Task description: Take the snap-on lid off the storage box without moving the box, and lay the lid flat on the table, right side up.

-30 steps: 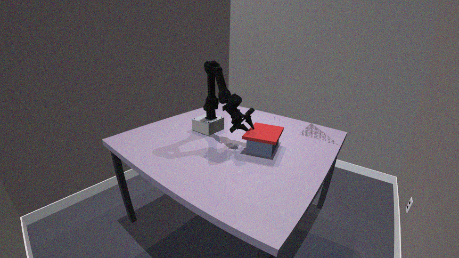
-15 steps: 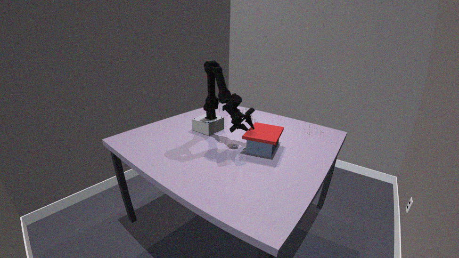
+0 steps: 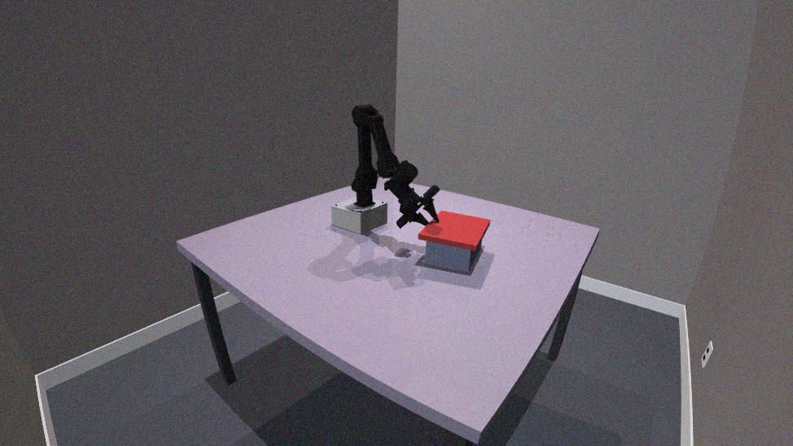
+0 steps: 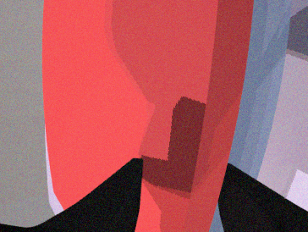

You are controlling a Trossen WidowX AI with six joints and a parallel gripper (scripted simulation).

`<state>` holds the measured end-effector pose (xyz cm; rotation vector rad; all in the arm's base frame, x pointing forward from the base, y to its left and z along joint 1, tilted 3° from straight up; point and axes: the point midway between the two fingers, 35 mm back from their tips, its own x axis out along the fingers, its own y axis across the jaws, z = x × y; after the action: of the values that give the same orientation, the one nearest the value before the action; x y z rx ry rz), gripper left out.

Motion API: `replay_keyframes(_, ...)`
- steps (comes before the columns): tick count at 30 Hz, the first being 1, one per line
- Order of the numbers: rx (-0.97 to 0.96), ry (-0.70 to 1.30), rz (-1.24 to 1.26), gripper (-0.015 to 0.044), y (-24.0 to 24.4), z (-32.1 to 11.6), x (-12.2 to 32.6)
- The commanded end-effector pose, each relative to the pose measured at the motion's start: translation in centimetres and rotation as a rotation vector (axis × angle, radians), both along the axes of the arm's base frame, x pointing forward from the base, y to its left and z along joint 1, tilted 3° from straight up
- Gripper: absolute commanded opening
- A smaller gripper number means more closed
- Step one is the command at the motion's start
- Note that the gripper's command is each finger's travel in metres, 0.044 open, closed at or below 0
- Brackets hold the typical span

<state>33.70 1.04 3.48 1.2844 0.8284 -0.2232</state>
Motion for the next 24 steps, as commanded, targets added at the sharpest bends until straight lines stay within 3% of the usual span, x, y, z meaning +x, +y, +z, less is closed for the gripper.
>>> replay_keyframes(1, 0.0, 0.0, 0.0, 0.0, 0.01, 0.14, 0.0)
replay_keyframes(24, 0.0, 0.0, 0.0, 0.0, 0.01, 0.61, -0.02)
